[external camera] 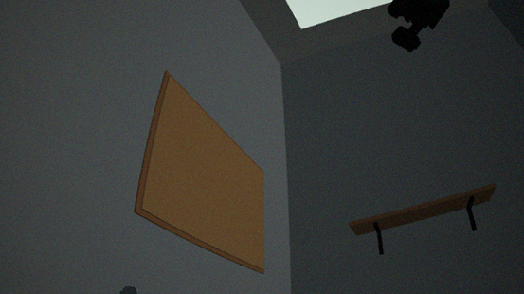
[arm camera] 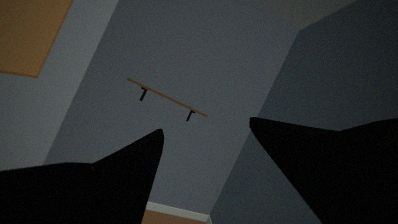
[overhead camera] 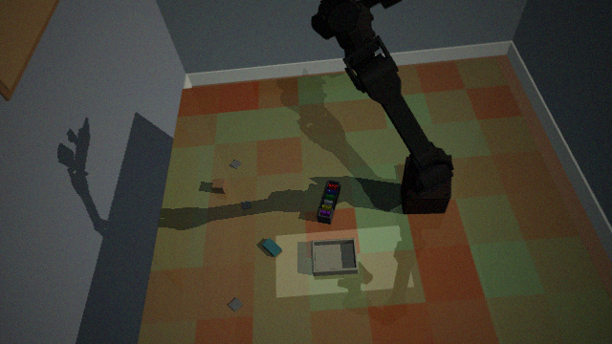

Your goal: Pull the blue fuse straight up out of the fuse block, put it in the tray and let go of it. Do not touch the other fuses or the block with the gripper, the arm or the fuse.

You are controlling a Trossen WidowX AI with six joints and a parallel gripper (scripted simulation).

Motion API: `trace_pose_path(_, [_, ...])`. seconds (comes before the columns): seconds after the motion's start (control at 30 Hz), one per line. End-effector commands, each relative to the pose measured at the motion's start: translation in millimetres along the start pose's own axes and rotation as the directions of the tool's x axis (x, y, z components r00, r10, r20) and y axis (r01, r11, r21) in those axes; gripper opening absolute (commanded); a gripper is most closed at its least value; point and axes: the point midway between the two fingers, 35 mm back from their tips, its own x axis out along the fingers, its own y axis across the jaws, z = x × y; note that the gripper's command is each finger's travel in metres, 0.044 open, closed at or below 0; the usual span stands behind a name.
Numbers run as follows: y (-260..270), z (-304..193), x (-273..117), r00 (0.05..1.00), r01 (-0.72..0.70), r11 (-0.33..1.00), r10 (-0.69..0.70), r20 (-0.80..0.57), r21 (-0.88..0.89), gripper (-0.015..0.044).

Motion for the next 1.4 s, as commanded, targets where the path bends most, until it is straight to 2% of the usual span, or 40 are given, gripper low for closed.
trace_pose_path(0.0, [3,-1,1,1.0,-0.007,1.0,0.007,-0.002,-0.003,0.0374])
trace_pose_path(0.23, [101,-39,17,0.96,-0.273,0.956,0.263,-0.099,-0.104,0.019])
trace_pose_path(0.37, [155,-69,17,0.902,-0.42,0.896,0.394,-0.174,-0.143,0.0085])
trace_pose_path(0.4, [169,-77,16,0.882,-0.458,0.876,0.427,-0.197,-0.151,0.0074])
trace_pose_path(0.67, [270,-159,-10,0.665,-0.729,0.666,0.634,-0.395,-0.158,0.0074])
trace_pose_path(0.9, [333,-242,-55,0.408,-0.89,0.449,0.711,-0.572,-0.078,0.0074])
trace_pose_path(1.13, [368,-332,-117,0.103,-0.967,0.24,0.684,-0.722,0.089,0.0074])
trace_pose_path(1.37, [370,-418,-191,-0.214,-0.94,0.103,0.56,-0.8,0.324,0.0074])
